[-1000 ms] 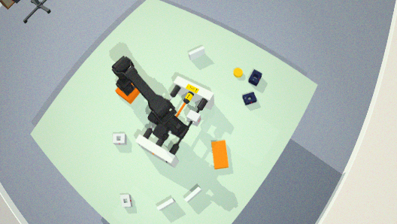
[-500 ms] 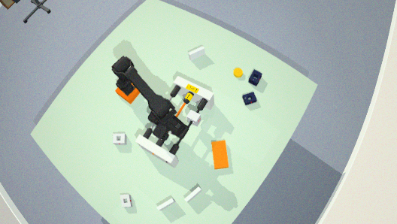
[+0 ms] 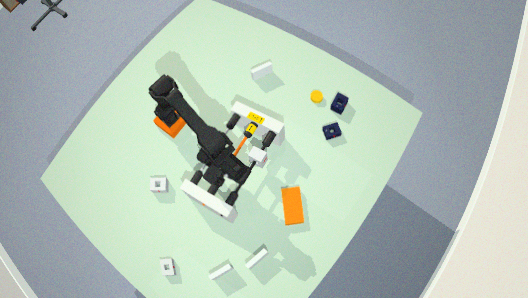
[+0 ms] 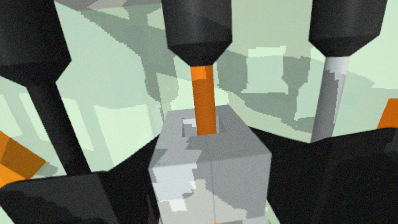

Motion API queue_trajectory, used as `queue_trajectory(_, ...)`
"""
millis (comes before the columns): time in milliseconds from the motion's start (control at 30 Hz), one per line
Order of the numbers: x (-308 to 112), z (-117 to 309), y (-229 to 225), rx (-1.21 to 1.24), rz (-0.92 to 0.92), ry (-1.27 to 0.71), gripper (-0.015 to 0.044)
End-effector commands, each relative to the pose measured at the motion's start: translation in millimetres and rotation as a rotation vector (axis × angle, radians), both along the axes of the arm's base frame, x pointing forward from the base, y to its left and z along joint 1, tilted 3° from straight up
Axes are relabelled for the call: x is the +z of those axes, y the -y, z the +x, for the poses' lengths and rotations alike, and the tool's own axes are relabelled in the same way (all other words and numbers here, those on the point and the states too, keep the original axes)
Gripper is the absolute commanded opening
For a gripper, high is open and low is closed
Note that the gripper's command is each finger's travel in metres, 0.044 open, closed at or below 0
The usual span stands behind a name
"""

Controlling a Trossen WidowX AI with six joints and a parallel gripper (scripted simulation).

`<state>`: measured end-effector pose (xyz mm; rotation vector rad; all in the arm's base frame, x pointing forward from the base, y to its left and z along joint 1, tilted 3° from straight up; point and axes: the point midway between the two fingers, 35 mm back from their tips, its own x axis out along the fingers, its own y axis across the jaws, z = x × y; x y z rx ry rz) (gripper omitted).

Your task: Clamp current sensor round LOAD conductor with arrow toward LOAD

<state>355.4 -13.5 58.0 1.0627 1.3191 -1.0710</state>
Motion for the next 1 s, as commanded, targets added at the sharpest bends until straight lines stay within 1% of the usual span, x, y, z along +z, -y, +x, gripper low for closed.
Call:
queue_trajectory(0, 0.2, -0.2, 0.0, 0.000, 0.000, -0.001, 0.0256)
queue_trajectory(767, 0.2, -0.2, 0.0, 0.000, 0.000, -0.001, 0.0256)
queue_trajectory(967, 0.1, 0.0, 0.0, 0.000, 0.000, 0.000, 0.0216)
